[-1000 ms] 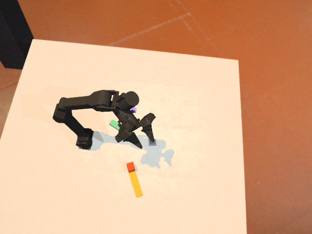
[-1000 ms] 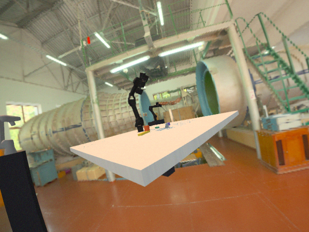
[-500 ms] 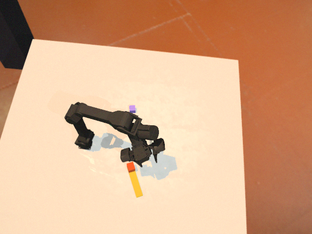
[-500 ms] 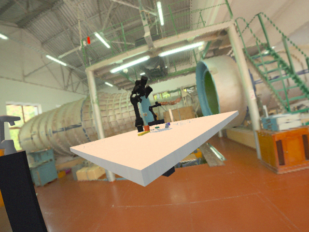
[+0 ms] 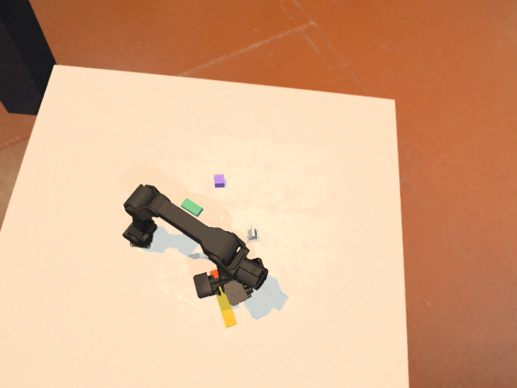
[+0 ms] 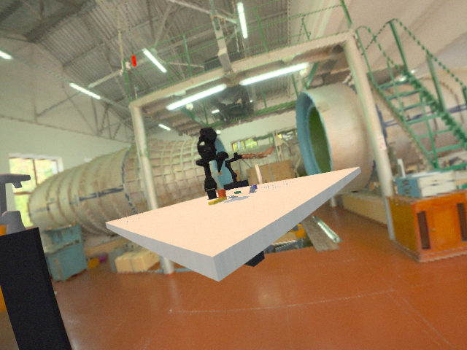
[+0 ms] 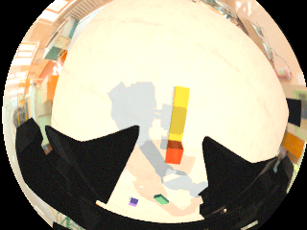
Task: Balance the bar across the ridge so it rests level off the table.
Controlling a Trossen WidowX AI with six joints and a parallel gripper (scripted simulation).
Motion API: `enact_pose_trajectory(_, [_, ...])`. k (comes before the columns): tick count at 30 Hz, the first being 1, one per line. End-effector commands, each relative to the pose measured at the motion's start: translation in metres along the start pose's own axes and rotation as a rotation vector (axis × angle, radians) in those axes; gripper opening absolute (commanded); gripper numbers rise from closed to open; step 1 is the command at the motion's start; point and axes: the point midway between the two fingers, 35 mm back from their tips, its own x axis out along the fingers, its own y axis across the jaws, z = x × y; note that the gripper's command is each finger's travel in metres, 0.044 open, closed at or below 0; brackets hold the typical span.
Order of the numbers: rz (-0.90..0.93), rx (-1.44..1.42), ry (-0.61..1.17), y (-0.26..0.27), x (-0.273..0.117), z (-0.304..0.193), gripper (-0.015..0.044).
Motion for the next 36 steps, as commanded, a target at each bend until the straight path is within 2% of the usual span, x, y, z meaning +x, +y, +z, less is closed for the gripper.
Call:
enact_pose_trajectory(1, [-0.030,-0.032,0.142,-0.015,0.025,-0.006,0.0315])
enact_pose_trajectory(12, [-0.035,-0.039,0.188,-0.020,0.040,-0.009,0.0315])
enact_pose_trajectory(25, [-0.035,-0.039,0.189,-0.023,0.120,-0.025,0.0315])
enact_pose_trajectory(36, [-0.035,-0.039,0.189,-0.024,0.128,-0.026,0.0315])
